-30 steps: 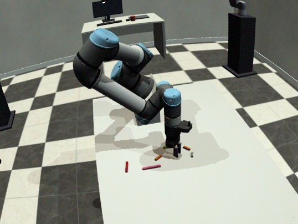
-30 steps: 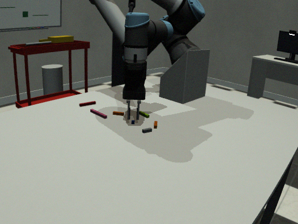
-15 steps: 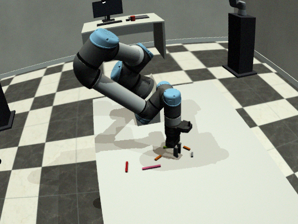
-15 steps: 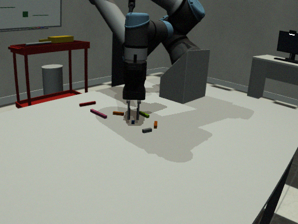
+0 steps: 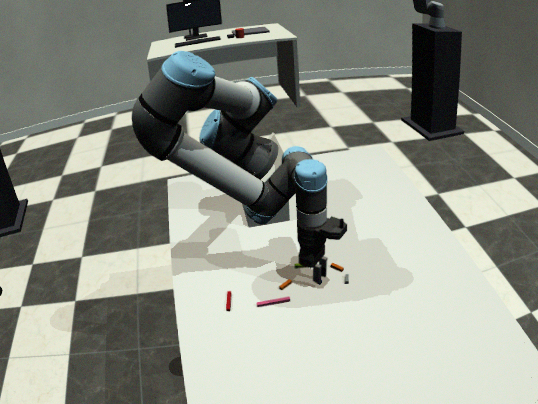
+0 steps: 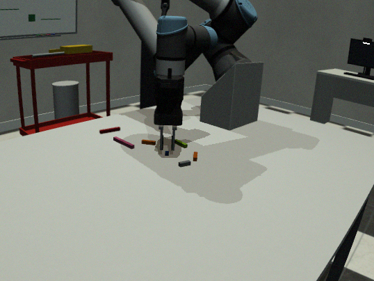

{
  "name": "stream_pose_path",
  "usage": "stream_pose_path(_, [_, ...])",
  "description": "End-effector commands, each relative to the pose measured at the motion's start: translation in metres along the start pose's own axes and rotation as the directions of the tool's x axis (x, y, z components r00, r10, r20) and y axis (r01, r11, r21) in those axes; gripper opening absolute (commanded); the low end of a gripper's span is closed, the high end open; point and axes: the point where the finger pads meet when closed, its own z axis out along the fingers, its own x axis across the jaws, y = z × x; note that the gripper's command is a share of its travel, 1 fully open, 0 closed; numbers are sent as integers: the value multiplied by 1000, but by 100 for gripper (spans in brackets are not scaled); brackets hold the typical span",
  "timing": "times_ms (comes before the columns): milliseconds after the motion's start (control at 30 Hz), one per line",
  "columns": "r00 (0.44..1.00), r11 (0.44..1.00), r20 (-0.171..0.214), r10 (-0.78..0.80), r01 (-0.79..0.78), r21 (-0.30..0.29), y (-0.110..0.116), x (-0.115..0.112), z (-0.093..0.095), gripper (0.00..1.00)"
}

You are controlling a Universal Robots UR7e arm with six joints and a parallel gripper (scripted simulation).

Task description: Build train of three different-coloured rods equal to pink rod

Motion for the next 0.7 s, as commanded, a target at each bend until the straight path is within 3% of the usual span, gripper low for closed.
stream_pose_path(0, [1000,1000,-1,0,0,1,0,0,0,54])
stream_pose_path(667, [1000,1000,-1,0,0,1,0,0,6,54])
